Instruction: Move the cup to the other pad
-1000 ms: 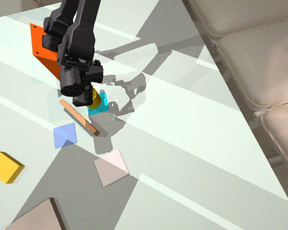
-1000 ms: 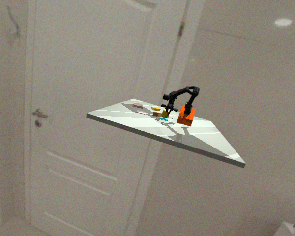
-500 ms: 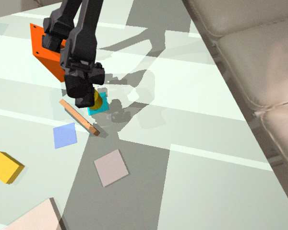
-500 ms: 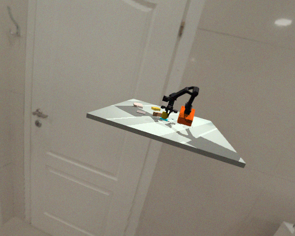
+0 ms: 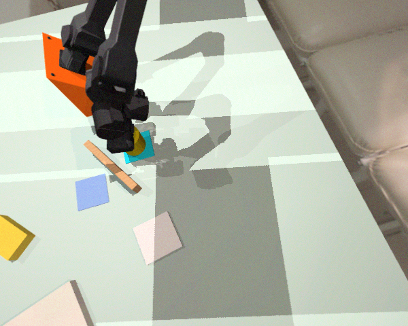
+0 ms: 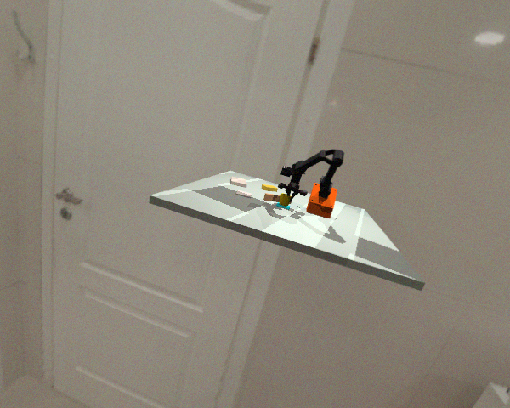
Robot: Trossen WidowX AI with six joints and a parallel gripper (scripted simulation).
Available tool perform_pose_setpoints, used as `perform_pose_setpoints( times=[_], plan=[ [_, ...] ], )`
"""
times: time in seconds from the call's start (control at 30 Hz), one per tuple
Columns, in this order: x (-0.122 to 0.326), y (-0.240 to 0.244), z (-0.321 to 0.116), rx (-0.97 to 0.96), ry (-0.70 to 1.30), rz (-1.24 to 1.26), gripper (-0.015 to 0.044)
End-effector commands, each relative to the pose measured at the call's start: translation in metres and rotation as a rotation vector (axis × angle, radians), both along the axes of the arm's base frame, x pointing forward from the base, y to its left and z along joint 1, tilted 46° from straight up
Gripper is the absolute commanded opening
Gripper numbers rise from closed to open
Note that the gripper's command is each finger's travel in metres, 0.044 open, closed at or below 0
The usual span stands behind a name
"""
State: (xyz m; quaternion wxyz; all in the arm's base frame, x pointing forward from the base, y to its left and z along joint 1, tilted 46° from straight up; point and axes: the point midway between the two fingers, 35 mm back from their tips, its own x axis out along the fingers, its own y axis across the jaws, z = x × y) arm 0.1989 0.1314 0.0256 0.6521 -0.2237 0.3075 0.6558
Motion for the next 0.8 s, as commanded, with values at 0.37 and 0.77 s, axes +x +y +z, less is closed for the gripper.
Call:
perform_pose_setpoints(
  times=[0.37, 0.77],
  plan=[
    [0.0002, 0.0, 0.0003, 0.0, -0.001, 0.001, 0.0147],
    [0.0018, -0.0078, 0.0063, -0.003, 0.001, 0.0, 0.0147]
  ],
)
